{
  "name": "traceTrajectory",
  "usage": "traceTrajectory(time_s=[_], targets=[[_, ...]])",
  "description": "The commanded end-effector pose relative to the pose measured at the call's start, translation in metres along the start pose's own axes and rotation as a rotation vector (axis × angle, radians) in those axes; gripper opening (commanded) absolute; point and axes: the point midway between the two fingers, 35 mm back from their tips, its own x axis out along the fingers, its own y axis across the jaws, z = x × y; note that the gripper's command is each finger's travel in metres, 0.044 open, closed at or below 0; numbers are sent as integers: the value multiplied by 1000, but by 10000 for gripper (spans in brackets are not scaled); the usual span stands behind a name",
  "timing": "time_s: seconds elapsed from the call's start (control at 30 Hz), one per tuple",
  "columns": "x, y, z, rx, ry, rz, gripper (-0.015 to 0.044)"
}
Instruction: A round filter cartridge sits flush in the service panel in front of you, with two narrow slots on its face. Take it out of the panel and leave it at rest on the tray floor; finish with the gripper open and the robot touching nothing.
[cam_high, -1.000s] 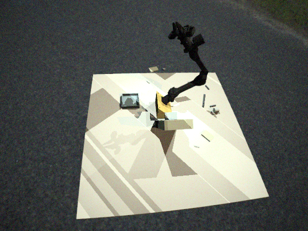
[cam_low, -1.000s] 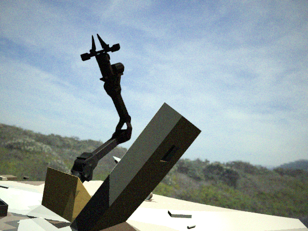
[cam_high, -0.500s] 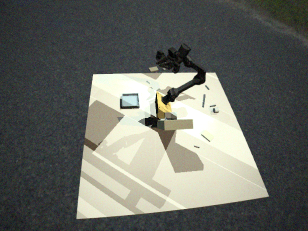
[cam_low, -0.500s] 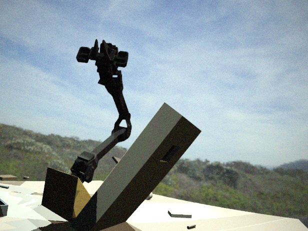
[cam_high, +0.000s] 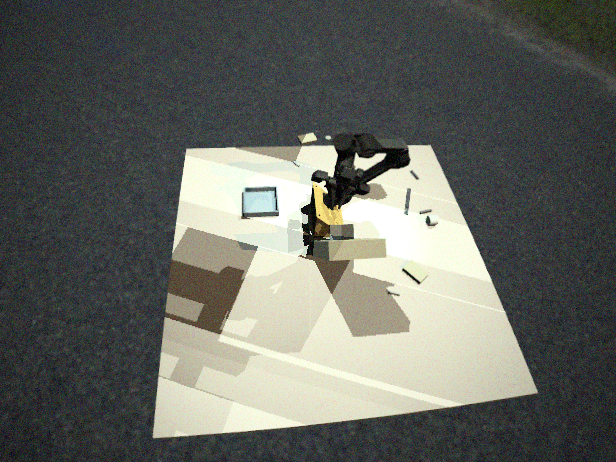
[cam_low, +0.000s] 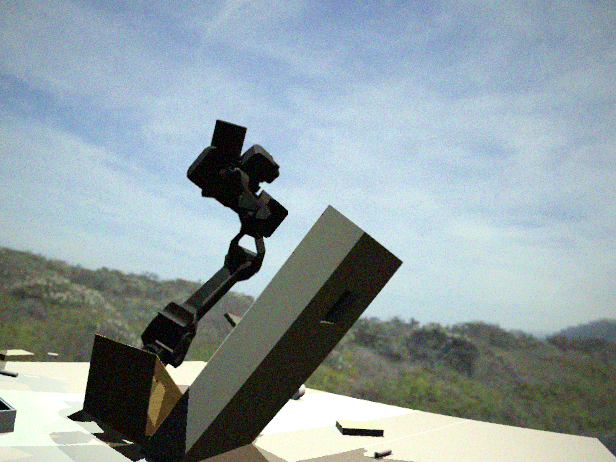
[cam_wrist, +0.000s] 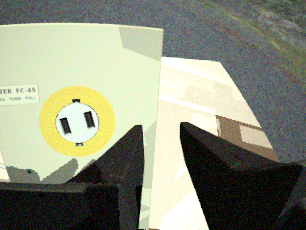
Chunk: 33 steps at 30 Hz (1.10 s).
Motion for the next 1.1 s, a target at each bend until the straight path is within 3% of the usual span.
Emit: traceTrajectory(time_s=[0.0, 1.07], targets=[[23, 47, -24, -78, 36, 250, 100], [58, 60, -29, -91, 43, 282, 100]])
